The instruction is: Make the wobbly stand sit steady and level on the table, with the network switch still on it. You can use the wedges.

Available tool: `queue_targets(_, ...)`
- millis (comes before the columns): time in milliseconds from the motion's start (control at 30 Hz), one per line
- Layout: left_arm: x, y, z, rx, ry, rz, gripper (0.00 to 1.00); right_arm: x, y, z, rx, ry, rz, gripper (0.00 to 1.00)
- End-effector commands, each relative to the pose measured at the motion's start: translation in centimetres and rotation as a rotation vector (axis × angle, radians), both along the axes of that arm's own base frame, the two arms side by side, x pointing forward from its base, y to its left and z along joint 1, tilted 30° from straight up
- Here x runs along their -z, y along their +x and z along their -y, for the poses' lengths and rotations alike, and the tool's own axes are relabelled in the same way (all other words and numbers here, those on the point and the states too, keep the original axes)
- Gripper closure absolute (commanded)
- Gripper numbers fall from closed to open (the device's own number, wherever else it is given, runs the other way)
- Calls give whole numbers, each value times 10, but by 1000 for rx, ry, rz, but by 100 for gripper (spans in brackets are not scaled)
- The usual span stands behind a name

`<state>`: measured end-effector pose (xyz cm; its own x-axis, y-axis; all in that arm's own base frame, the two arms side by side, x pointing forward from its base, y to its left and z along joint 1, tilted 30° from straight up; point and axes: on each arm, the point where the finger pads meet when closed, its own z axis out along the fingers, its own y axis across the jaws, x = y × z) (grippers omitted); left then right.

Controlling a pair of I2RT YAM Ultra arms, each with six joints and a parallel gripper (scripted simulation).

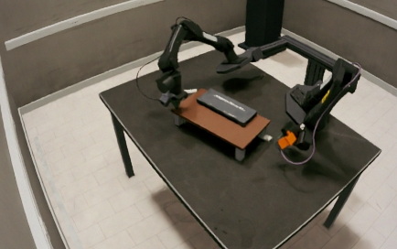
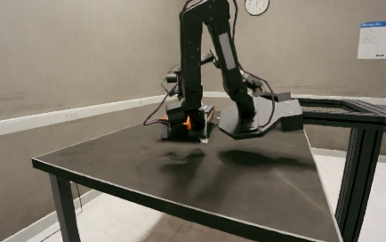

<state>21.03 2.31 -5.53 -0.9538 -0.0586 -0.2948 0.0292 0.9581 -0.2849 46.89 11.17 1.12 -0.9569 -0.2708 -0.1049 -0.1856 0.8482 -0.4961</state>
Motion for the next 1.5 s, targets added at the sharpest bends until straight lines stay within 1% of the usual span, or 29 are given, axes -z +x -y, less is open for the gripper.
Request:
queue_targets(0, -23, -10, 3, 48, -40, -22, 100, -2, 4, -12, -28, 10, 20, 100)
queue_targets(33, -20, 3, -2, 30, -16, 20, 100, -2, 4, -12, -28, 10, 20, 100)
queue_targets(100, -20, 4, -1, 34, -14, 25, 100, -2, 4, -12, -28, 10, 20, 100)
queue_targets(167, -17, -1, 5, 46, -18, 16, 100, -2, 4, -12, -28, 10, 20, 100)
queue_targets(233, -9, -14, 11, 46, -34, -16, 100, -2, 4, -12, -28, 10, 20, 100)
queue_targets(300, -12, -4, 7, 47, -29, -5, 100, -2, 4, -12, -28, 10, 20, 100)
queue_targets(400, -9, -3, 6, 43, -29, -5, 100, -2, 4, -12, -28, 10, 20, 100)
queue_targets(500, -14, 9, 1, 47, -15, 24, 100, -2, 4, -12, -28, 10, 20, 100)
queue_targets(567, -10, 6, 3, 47, -23, 7, 100, -2, 4, -12, -28, 10, 20, 100)
queue_targets(600, -8, -1, 5, 46, -27, -2, 100, -2, 4, -12, -28, 10, 20, 100)
queue_targets(633, -9, -6, 8, 45, -30, -7, 100, -25, 5, -14, -12, 23, 48, 100)
queue_targets(667, -9, -7, 8, 46, -30, -8, 100, -28, 4, -16, -12, 23, 48, 100)
queue_targets(867, -9, -6, 8, 47, -29, -5, 100, -42, -3, -23, -11, 17, 39, 100)
queue_targets(1167, -9, -6, 8, 47, -29, -5, 100, -43, -4, -26, -14, 15, 37, 100)
queue_targets(1200, -24, 18, -3, 48, 11, 74, 100, -53, -2, -27, -12, 30, 60, 100)
queue_targets(1233, -21, 17, -3, 47, 7, 64, 100, -52, -1, -29, -12, 41, 60, 100)
queue_targets(1267, -21, 17, -2, 42, 5, 59, 100, -53, 7, -32, -12, 61, 94, 100)
queue_targets(1300, -23, 18, -4, 25, 10, 69, 100, -37, -3, -21, -19, 36, 40, 100)
queue_targets(1367, -21, 19, -5, 22, 13, 59, 100, -43, 2, -17, -8, 53, 61, 100)
queue_targets(1400, -25, 22, -10, 17, 47, 71, 100, -45, 4, -17, -8, 62, 72, 100)
queue_targets(1467, -26, 25, -11, 15, 52, 78, 100, -47, 5, -17, -8, 70, 81, 100)
